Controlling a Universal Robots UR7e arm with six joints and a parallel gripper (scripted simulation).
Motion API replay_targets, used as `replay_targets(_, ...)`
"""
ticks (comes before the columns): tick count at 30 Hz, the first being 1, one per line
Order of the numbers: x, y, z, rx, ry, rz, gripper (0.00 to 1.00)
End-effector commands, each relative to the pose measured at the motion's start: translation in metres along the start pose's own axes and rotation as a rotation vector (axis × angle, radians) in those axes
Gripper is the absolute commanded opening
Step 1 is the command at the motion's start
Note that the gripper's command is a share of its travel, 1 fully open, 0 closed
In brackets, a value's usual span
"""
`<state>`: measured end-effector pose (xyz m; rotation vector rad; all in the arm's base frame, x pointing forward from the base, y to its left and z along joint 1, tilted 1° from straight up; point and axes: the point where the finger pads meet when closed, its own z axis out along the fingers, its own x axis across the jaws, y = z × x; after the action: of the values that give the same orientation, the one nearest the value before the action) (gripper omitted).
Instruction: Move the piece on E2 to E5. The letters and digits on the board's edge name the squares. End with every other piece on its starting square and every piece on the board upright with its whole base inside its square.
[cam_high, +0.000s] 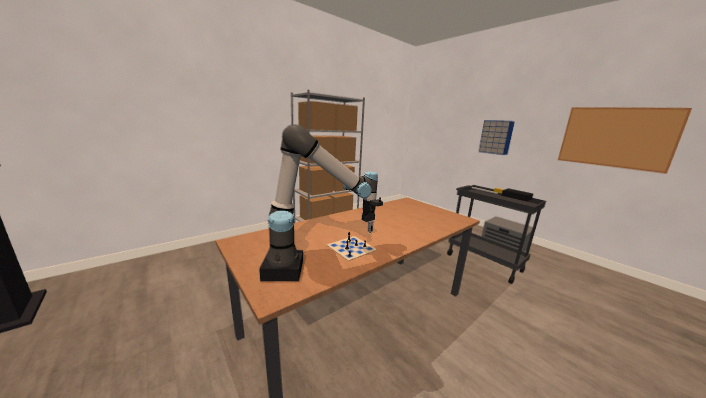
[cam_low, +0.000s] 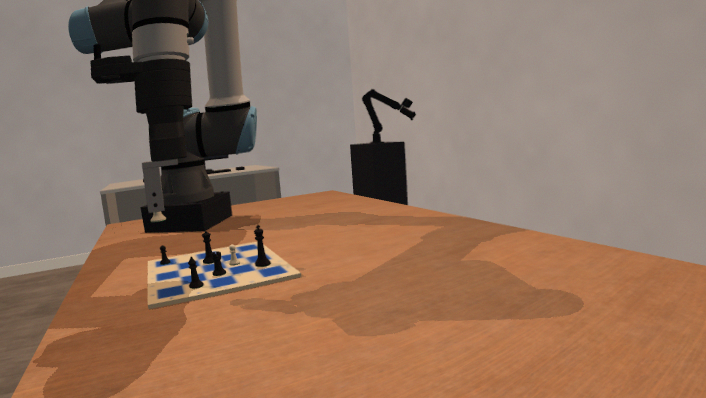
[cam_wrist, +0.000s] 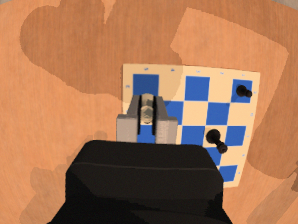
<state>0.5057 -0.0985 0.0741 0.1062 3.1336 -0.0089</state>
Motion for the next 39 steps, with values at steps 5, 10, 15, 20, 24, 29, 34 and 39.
replay_targets(5, -0.002, 0.0, 0.0, 0.0, -0.001, -0.026, 0.0)
replay_targets(10, -0.002, 0.0, 0.0, 0.0, -0.001, -0.026, 0.0)
replay_targets(15, -0.002, 0.0, 0.0, 0.0, -0.001, -0.026, 0.0)
replay_targets(20, -0.002, 0.0, 0.003, 0.0, -0.001, -0.027, 0.0)
replay_targets(24, -0.002, 0.0, 0.01, -0.001, -0.001, -0.027, 0.0)
replay_targets(29, -0.002, 0.0, 0.025, -0.001, -0.001, -0.027, 0.0)
replay_targets(34, -0.002, 0.0, 0.05, -0.001, -0.001, -0.027, 0.0)
replay_targets(39, -0.003, -0.001, 0.073, -0.001, -0.001, -0.027, 0.0)
